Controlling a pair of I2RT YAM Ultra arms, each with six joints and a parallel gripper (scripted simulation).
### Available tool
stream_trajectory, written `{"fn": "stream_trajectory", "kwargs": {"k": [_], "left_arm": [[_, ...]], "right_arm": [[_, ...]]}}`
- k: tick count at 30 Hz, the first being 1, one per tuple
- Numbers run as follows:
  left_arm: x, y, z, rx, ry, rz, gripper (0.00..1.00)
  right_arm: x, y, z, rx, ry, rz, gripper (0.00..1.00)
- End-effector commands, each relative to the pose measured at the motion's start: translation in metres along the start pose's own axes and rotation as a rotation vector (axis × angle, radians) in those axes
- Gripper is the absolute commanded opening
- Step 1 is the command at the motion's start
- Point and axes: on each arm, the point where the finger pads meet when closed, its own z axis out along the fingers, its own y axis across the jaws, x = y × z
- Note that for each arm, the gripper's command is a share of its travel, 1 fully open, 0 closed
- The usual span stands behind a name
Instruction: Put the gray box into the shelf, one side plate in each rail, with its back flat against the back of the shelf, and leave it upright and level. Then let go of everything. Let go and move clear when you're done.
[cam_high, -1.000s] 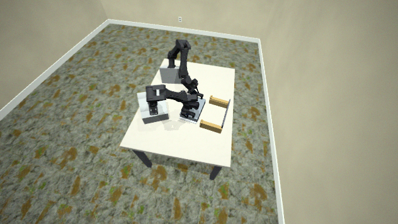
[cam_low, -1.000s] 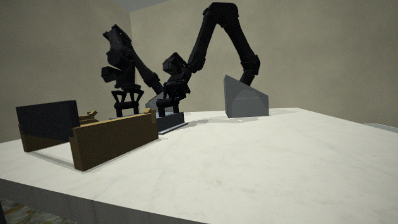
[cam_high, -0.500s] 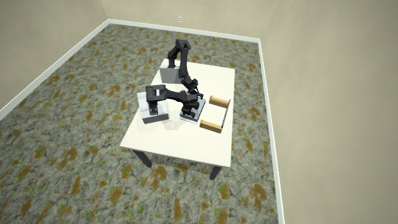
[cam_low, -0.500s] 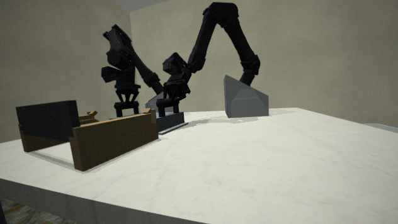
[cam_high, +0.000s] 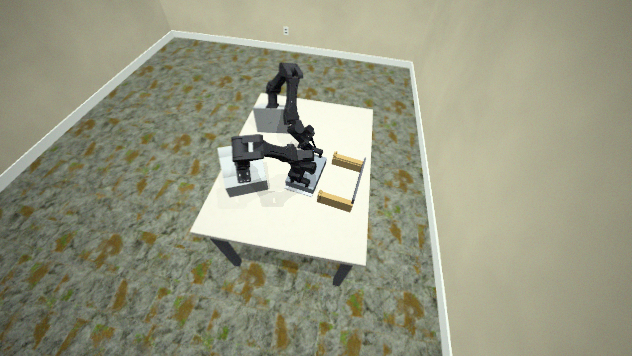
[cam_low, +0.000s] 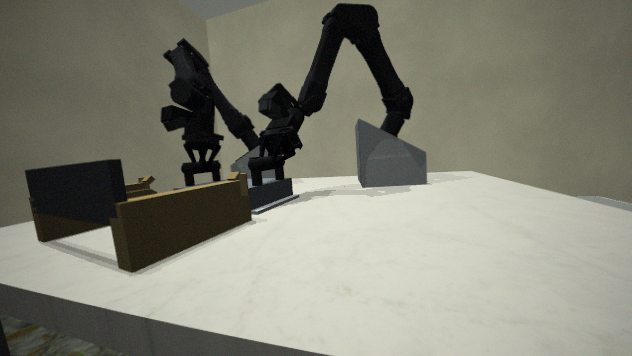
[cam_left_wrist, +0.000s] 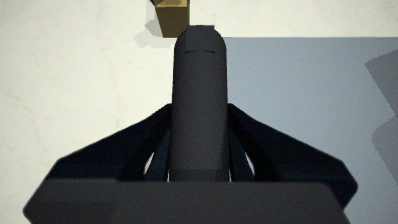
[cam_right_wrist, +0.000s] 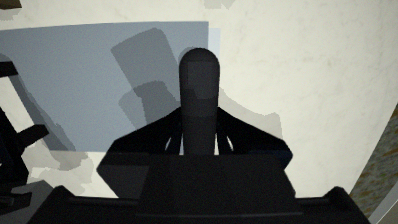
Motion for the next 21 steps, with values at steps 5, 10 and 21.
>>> {"fn": "stream_trajectory", "kwargs": {"k": [5,10,21], "left_arm": [[-0.043,-0.017,-0.010,0.034,-0.088,-0.054,0.14],[-0.039,-0.015,-0.012,0.024,-0.067,-0.033,0.14],[-0.048,-0.014,-0.017,0.022,-0.074,-0.033,0.14]], "right_arm": [[-0.022,0.005,-0.018,-0.034,-0.057,0.029,0.14],[-0.020,0.002,-0.021,-0.019,-0.055,0.026,0.14],[-0.023,0.003,-0.029,-0.018,-0.052,0.014,0.14]]}}
